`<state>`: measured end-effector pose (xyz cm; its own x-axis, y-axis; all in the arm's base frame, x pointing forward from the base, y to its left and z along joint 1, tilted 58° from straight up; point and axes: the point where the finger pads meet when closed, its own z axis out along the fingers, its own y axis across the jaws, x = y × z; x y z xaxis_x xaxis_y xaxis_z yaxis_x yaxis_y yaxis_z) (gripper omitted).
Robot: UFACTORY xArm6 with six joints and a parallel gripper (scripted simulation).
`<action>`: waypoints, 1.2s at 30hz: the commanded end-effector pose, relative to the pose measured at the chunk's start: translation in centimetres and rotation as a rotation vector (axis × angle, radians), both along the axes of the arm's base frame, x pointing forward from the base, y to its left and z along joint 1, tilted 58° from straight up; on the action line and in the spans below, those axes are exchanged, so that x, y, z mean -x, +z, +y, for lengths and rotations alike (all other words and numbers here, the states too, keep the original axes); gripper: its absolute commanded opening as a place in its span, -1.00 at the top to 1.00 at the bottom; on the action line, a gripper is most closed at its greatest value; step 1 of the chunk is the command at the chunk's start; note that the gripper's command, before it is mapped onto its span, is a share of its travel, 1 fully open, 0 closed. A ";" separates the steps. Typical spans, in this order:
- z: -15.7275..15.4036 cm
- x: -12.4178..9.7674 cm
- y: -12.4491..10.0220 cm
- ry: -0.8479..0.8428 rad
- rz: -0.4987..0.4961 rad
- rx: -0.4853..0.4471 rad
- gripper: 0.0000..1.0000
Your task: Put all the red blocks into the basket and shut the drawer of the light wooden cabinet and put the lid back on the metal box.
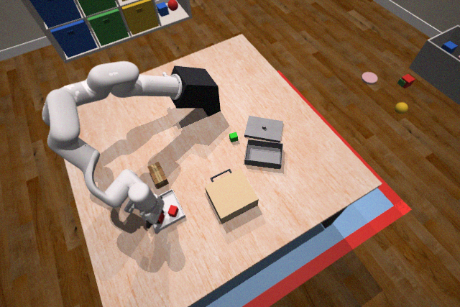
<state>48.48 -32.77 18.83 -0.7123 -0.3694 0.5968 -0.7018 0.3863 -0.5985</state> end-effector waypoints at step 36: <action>-0.9 -0.1 -0.5 0.002 -0.002 0.001 1.00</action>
